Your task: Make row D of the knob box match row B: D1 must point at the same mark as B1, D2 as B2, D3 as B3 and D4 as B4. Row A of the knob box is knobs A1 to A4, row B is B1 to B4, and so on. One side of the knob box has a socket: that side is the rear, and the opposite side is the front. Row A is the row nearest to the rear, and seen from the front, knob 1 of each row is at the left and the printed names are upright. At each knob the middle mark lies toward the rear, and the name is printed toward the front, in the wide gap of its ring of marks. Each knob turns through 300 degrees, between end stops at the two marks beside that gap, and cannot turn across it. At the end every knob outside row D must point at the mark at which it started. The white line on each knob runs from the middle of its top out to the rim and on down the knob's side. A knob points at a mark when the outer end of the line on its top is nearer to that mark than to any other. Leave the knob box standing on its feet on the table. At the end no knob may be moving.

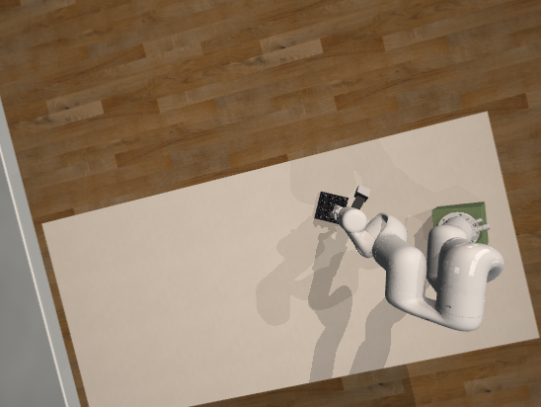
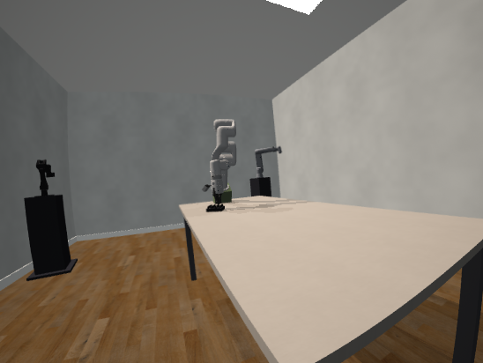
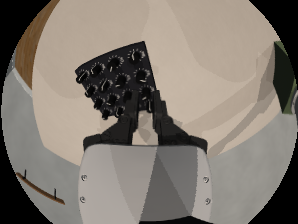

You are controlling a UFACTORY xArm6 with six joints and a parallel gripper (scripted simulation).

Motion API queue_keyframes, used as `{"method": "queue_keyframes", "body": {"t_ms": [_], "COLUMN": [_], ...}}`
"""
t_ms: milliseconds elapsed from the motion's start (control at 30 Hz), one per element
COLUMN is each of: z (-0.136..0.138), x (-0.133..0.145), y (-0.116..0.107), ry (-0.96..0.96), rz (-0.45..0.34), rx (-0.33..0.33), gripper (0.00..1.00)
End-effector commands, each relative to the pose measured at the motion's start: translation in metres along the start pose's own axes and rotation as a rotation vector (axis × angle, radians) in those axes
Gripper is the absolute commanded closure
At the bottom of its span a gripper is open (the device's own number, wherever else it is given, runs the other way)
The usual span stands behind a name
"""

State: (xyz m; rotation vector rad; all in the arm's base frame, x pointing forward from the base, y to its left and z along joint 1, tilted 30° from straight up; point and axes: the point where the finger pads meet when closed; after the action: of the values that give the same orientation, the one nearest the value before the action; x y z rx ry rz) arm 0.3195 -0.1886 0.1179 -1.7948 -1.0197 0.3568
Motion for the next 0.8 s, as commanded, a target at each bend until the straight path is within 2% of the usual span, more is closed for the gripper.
{"method": "queue_keyframes", "body": {"t_ms": [0, 767], "z": [-0.0010, -0.0009], "x": [0.0002, 0.0002], "y": [0.0007, 0.0105], "ry": [0.000, 0.000], "rz": [-0.001, 0.000], "rx": [-0.003, -0.002], "gripper": [0.81, 0.81]}}
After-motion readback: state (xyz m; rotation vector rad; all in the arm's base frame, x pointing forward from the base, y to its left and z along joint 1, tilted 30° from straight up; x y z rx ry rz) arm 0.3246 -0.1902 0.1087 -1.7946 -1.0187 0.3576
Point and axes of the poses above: the point where the finger pads meet when closed, its own y axis out along the fingers, its own z axis across the jaws, x = y × z, and after that the axes turned 11 degrees about -y, right-handed
